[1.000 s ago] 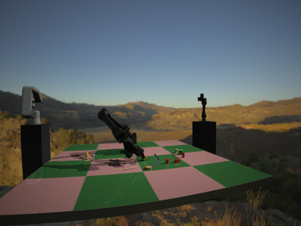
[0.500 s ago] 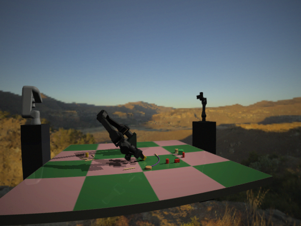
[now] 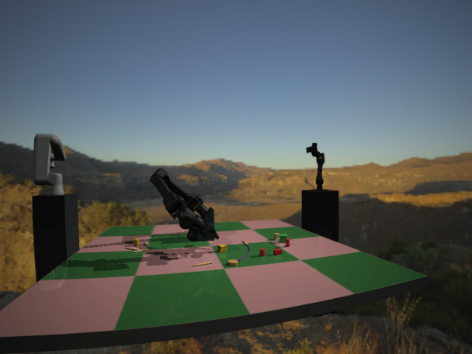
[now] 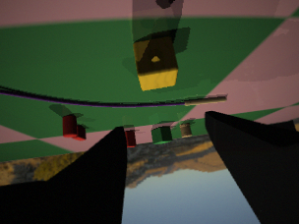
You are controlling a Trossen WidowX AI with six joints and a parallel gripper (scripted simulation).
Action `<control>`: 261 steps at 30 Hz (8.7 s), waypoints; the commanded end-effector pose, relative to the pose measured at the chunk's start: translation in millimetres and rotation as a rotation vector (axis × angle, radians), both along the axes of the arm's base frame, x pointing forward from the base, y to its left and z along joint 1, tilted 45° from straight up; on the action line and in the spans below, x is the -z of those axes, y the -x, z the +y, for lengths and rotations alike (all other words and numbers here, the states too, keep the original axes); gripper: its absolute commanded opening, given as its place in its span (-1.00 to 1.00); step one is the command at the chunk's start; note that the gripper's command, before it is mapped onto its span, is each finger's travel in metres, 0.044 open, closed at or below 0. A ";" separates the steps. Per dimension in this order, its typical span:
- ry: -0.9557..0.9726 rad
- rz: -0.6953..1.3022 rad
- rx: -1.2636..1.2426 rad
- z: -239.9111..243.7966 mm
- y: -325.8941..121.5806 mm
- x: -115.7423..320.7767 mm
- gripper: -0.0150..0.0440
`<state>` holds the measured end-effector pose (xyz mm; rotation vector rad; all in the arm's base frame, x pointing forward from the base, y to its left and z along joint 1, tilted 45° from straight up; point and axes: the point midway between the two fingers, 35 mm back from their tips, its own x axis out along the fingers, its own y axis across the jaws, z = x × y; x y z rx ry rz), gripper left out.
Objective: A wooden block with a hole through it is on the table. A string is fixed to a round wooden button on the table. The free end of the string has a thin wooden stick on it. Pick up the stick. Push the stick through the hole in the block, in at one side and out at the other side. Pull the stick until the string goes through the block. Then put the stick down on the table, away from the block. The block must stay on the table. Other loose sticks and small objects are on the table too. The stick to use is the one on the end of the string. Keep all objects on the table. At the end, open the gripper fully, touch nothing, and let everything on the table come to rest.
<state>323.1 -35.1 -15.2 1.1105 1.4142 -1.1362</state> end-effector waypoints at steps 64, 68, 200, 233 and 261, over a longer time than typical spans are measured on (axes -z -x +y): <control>-0.101 1.066 -2.904 39.9 12.2 37.3 1.00; -0.101 1.066 -2.904 39.9 12.2 37.3 1.00; -1.566 1.615 -3.745 143.2 94.8 139.5 -0.07; -1.566 1.619 -3.743 111.4 92.3 172.1 -0.07; -1.563 1.610 -3.745 101.5 93.0 181.5 -0.49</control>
